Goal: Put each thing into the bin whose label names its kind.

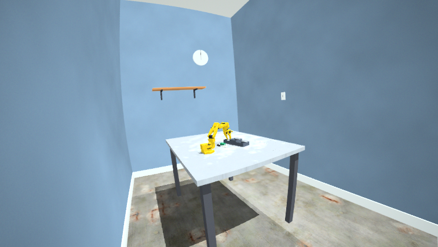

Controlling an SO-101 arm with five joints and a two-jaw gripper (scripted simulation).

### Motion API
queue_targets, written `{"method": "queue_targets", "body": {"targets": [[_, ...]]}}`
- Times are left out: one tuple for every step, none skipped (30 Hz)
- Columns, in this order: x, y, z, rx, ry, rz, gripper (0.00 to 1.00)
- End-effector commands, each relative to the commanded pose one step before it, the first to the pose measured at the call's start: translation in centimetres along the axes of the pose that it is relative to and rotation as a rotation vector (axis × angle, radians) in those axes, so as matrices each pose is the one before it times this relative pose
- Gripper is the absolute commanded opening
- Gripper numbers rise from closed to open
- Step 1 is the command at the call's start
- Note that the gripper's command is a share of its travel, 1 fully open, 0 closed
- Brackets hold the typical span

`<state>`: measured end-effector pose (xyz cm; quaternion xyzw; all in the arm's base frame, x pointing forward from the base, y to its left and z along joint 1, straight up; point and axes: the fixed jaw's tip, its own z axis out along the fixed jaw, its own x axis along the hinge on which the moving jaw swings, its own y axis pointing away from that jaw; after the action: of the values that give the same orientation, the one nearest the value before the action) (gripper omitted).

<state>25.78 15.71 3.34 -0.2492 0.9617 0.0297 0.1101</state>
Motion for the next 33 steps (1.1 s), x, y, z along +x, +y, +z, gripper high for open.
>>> {"method": "queue_targets", "body": {"targets": [[-1.143,0.221,-1.7099,-0.00422,-0.08085,0.00098,0.0],[0.0,0.0,0.0,0.0,0.0,0.0,0.0],[0.0,0.0,0.0,0.0,0.0,0.0,0.0],[0.0,0.0,0.0,0.0,0.0,0.0,0.0],[0.0,0.0,0.0,0.0,0.0,0.0,0.0],[0.0,0.0,0.0,0.0,0.0,0.0,0.0],[0.0,0.0,0.0,0.0,0.0,0.0,0.0],[0.0,0.0,0.0,0.0,0.0,0.0,0.0],[0.0,0.0,0.0,0.0,0.0,0.0,0.0],[0.0,0.0,0.0,0.0,0.0,0.0,0.0],[0.0,0.0,0.0,0.0,0.0,0.0,0.0],[0.0,0.0,0.0,0.0,0.0,0.0,0.0],[-0.154,0.001,-0.4884,-0.00057,-0.02661,0.00028,0.0],[0.0,0.0,0.0,0.0,0.0,0.0,0.0],[0.0,0.0,0.0,0.0,0.0,0.0,0.0],[0.0,0.0,0.0,0.0,0.0,0.0,0.0],[0.0,0.0,0.0,0.0,0.0,0.0,0.0],[0.0,0.0,0.0,0.0,0.0,0.0,0.0],[0.0,0.0,0.0,0.0,0.0,0.0,0.0],[0.0,0.0,0.0,0.0,0.0,0.0,0.0],[0.0,0.0,0.0,0.0,0.0,0.0,0.0],[0.0,0.0,0.0,0.0,0.0,0.0,0.0],[0.0,0.0,0.0,0.0,0.0,0.0,0.0],[0.0,0.0,0.0,0.0,0.0,0.0,0.0],[0.0,0.0,0.0,0.0,0.0,0.0,0.0],[0.0,0.0,0.0,0.0,0.0,0.0,0.0],[0.0,0.0,0.0,0.0,0.0,0.0,0.0],[0.0,0.0,0.0,0.0,0.0,0.0,0.0],[0.0,0.0,0.0,0.0,0.0,0.0,0.0],[0.0,0.0,0.0016,-0.00001,0.00001,-0.00002,0.0],[0.002,0.0,0.0095,0.0,0.0,0.0,0.0],[0.006,-0.001,0.0224,0.0,0.0,0.0,0.0],[0.009,0.0,0.0372,0.0,0.0,0.0,0.0]]}}
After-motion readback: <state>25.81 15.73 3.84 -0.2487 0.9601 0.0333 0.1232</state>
